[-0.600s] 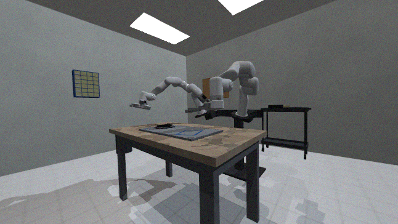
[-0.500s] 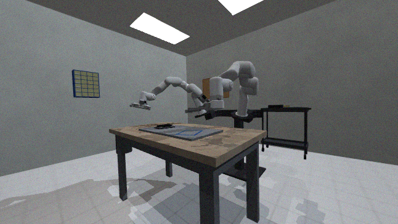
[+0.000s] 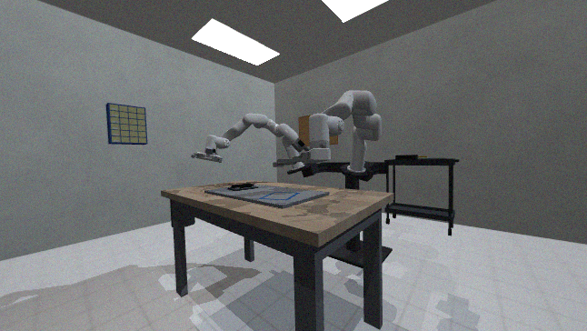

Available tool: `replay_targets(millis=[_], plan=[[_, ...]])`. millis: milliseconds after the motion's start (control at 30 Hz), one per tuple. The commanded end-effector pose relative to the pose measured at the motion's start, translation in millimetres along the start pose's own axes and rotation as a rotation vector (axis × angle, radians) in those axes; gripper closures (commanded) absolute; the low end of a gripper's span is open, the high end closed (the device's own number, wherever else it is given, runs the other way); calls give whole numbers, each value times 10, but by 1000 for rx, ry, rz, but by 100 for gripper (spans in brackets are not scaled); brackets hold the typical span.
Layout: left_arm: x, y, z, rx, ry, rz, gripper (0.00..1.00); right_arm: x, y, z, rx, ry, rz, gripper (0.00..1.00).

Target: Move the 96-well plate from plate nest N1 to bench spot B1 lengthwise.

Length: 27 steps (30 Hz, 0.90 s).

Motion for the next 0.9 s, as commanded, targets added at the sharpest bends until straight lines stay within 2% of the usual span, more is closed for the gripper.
replay_targets(millis=[0,100,267,333,667,867], plan=[[13,-6,26,-3,-3,1,0,-20,-5,41,-1,5,0,0],[13,-6,26,-3,-3,1,0,-44,-18,184,-2,6,0,0],[13,-6,26,-3,-3,1,0,-122,-58,648,-2,6,0,0],[13,-6,26,-3,-3,1,0,-142,-68,765,-2,6,0,0],[13,-6,26,-3,-3,1,0,-143,-69,812,0,4,1,0],[13,-6,26,-3,-3,1,0,-95,-42,833,19,-5,11,0]])
Point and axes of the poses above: on each arm, the point midway between the two finger pads, its own y axis back along the fingers, its own x axis across the jaws, z = x × y, the point moved 5 cm from there along y, back along the fingers, and after that the axes turned 3 degrees about -y, right-handed, at the moved point
